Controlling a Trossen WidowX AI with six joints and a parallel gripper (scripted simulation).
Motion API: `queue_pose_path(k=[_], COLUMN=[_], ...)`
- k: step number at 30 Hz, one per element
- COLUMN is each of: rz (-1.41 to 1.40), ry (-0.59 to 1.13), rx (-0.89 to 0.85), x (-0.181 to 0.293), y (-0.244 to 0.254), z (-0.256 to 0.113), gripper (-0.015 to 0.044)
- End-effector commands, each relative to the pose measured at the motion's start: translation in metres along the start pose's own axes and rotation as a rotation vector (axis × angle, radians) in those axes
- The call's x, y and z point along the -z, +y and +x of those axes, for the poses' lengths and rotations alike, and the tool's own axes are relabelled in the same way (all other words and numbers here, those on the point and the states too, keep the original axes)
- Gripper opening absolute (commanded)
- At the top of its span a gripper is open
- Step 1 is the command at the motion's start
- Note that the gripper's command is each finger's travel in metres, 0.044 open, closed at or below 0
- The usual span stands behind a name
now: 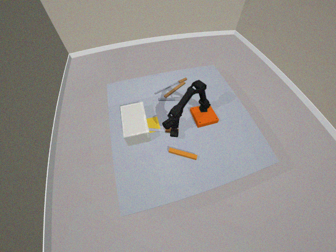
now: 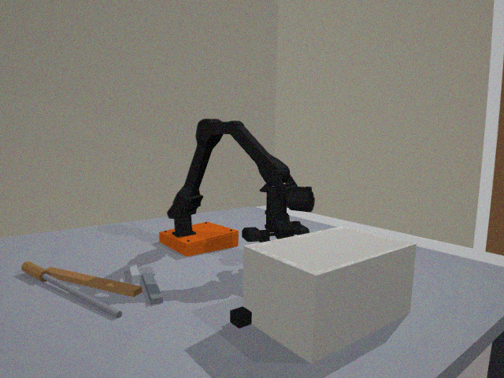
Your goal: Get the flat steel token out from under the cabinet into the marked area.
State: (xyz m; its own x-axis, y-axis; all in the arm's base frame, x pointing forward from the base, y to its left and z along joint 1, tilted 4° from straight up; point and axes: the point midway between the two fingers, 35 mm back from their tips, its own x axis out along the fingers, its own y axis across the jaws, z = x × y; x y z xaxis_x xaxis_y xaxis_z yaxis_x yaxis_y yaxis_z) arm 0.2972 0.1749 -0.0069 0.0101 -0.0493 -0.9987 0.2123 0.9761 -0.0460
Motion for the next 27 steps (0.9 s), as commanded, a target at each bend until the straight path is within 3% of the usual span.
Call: queue_pose_path(k=[1, 27], rz=[-0.001, -0.001], ry=[0.005, 0.008], rx=[0.001, 0.001], x=[0.009, 0.051], y=[0.0, 0.003], z=[0.001, 0.001], gripper=[0.0, 0.0])
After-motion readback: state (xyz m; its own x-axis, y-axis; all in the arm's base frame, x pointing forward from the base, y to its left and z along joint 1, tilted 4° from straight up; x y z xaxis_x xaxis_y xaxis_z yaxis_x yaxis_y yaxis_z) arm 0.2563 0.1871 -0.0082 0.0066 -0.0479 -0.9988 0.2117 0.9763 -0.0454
